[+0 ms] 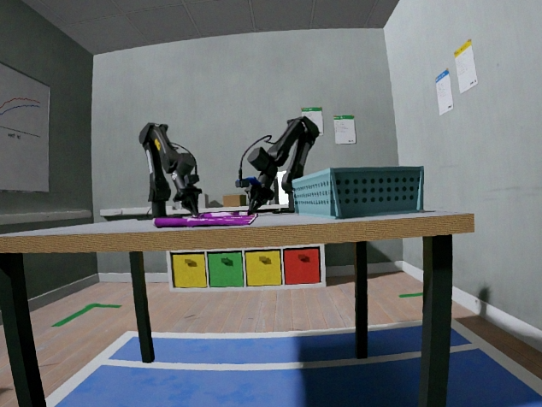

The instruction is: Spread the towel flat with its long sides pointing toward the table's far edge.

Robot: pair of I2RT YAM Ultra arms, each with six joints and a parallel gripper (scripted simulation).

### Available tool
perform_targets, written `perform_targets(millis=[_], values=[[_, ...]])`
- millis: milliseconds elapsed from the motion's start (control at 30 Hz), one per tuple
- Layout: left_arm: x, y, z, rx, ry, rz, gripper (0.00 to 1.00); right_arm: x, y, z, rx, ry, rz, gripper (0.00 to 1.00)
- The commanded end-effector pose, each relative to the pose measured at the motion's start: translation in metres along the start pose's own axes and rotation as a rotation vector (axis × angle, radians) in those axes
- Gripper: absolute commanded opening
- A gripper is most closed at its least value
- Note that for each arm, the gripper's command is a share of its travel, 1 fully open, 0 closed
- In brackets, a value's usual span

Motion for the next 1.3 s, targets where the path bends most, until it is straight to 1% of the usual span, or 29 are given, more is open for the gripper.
perform_targets(millis=[0,333,367,433,467,533,567,600,633,700,733,800,833,900,933,1000,1033,1167,1200,1267], values=[[0.001,0.002,0.01,0.003,0.022,-0.023,0.0,0.001,0.001,0.012,0.016,0.035,0.013,0.0],[0.001,0.002,0.01,0.003,0.022,-0.023,0.0,0.001,0.001,0.012,0.016,0.035,0.013,0.0],[0.001,-0.001,-0.01,-0.006,0.015,-0.017,0.0,0.0,-0.001,-0.009,0.012,0.02,0.016,0.0],[0.001,-0.001,-0.01,-0.004,0.015,-0.018,0.0,0.0,-0.001,-0.009,0.012,0.02,0.016,0.0],[0.004,0.006,-0.017,0.021,0.014,-0.036,0.0,0.01,-0.009,-0.022,-0.013,-0.016,0.036,0.0],[0.004,0.006,-0.017,0.021,0.014,-0.036,0.0,0.01,-0.009,-0.022,-0.013,-0.016,0.036,0.0],[0.009,0.005,-0.022,0.021,-0.018,-0.035,0.0,0.01,-0.009,-0.022,-0.013,-0.016,0.036,0.0],[0.009,0.004,-0.022,0.017,-0.019,-0.032,0.0,0.01,-0.009,-0.022,-0.013,-0.016,0.036,0.0],[0.009,0.01,-0.029,0.036,0.014,-0.047,0.0,0.016,-0.016,-0.031,-0.032,-0.016,0.049,0.0],[0.009,0.01,-0.029,0.036,0.012,-0.047,0.0,0.016,-0.016,-0.031,-0.032,-0.016,0.049,0.0],[0.015,0.015,-0.045,0.055,0.013,-0.061,0.0,0.024,-0.024,-0.045,-0.056,-0.015,0.067,0.0],[0.015,0.015,-0.045,0.056,0.013,-0.061,0.0,0.024,-0.024,-0.045,-0.056,-0.016,0.067,0.0],[0.022,0.022,-0.064,0.077,0.012,-0.077,0.0,0.026,-0.035,-0.056,-0.086,0.021,0.085,0.0],[0.022,0.022,-0.064,0.077,0.012,-0.077,0.0,0.027,-0.035,-0.057,-0.086,0.013,0.085,0.0],[0.03,0.031,-0.087,0.1,0.011,-0.094,0.0,0.036,-0.048,-0.075,-0.117,0.021,0.106,0.0],[0.03,0.031,-0.087,0.1,0.011,-0.094,0.0,0.036,-0.048,-0.075,-0.117,0.021,0.106,0.0],[0.04,0.039,-0.112,0.124,0.01,-0.109,0.0,0.047,-0.063,-0.096,-0.149,0.022,0.129,0.0],[0.04,0.037,-0.112,0.118,0.01,-0.099,0.0,0.047,-0.061,-0.097,-0.148,0.021,0.119,0.0],[0.05,0.049,-0.139,0.147,0.008,-0.119,0.0,0.06,-0.078,-0.12,-0.181,0.021,0.143,0.0],[0.05,0.049,-0.139,0.147,0.008,-0.123,0.0,0.06,-0.078,-0.12,-0.181,0.022,0.15,0.0]])
Point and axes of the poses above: on each arm, the point where the finger pads meet when closed, its own x axis back along the fingers, its own y axis across the jaws, z = x × y, the point moved 7 cm from there along x, back along the fingers, and after that the axes turned 2 degrees about x, right-handed, at the moved point
